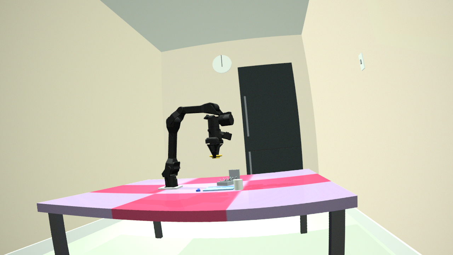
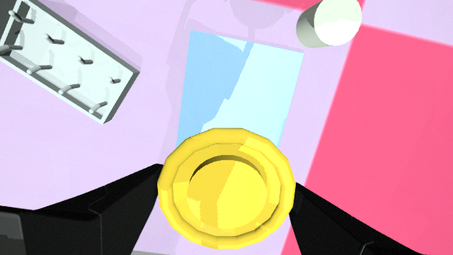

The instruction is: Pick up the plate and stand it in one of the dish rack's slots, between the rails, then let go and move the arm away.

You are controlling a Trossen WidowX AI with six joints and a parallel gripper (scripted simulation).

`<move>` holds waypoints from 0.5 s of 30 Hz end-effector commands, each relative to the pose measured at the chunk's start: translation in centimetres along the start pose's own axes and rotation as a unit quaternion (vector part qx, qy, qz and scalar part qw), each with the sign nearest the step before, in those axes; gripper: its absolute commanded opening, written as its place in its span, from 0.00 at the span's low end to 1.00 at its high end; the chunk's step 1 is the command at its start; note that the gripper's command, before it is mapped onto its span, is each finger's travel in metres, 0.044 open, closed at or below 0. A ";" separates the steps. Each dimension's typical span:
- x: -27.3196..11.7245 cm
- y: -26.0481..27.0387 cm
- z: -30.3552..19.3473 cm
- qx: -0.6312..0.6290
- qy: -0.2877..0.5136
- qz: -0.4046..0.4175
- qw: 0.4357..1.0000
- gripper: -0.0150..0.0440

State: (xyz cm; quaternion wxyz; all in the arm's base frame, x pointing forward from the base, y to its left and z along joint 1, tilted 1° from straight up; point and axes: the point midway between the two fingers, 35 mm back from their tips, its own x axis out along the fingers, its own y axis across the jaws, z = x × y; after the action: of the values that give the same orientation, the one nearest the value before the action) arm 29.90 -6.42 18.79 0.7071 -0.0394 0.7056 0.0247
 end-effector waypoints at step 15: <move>-2.0 4.9 -0.3 0.129 -0.002 0.004 0.992 0.25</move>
State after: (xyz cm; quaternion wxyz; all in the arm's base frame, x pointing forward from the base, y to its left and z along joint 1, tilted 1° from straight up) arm 29.58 -3.16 20.79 0.7114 0.0256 0.7013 -0.0378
